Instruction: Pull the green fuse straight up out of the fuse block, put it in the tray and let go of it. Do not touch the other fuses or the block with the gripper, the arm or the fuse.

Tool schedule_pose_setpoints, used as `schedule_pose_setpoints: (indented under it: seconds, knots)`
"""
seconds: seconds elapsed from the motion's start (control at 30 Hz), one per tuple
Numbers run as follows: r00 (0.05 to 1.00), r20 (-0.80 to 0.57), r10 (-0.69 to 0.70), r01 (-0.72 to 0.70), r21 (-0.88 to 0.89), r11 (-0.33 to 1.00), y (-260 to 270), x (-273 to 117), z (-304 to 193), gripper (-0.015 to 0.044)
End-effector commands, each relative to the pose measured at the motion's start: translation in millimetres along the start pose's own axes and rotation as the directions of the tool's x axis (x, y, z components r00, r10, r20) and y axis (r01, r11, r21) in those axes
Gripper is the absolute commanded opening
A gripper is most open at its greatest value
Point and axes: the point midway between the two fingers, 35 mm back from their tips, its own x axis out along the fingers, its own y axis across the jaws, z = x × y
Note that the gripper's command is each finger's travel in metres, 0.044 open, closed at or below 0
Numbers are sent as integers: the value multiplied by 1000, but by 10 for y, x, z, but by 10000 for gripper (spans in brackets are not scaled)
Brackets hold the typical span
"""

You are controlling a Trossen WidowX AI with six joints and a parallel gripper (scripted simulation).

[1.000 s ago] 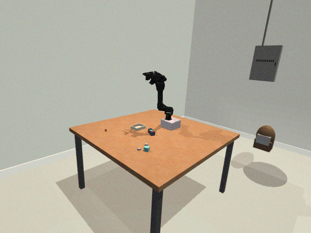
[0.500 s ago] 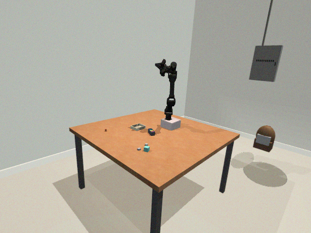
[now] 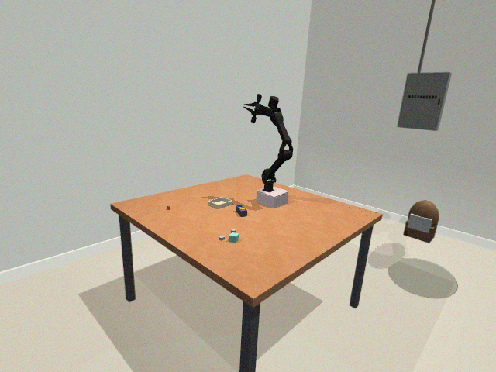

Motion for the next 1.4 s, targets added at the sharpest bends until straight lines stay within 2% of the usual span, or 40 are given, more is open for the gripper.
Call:
schedule_pose_setpoints:
  seconds: [0.0, 0.13, 0.33, 0.43, 0.7, 0.87, 1.1, 1.23, 1.37]
  knots:
    - [994, 50, 99, -109, 278, 954, 317, 320, -229, 61]
    - [971, 110, 212, -238, 489, 839, 722, 643, -310, 61]
    - [887, 201, 415, -423, 716, 556, 1534, 1077, -215, 61]
    - [819, 245, 520, -485, 780, 396, 1992, 1218, -63, 61]
    - [599, 296, 744, -559, 820, 123, 3066, 1206, 476, 61]
    - [411, 311, 857, -576, 817, -21, 3729, 946, 863, 61]
    - [195, 260, 946, -540, 834, -118, 4405, 502, 1216, 61]
    - [32, 159, 987, -474, 872, -125, 4918, 44, 1412, 61]
    - [-96, 19, 995, -432, 900, -59, 5339, -478, 1498, 61]
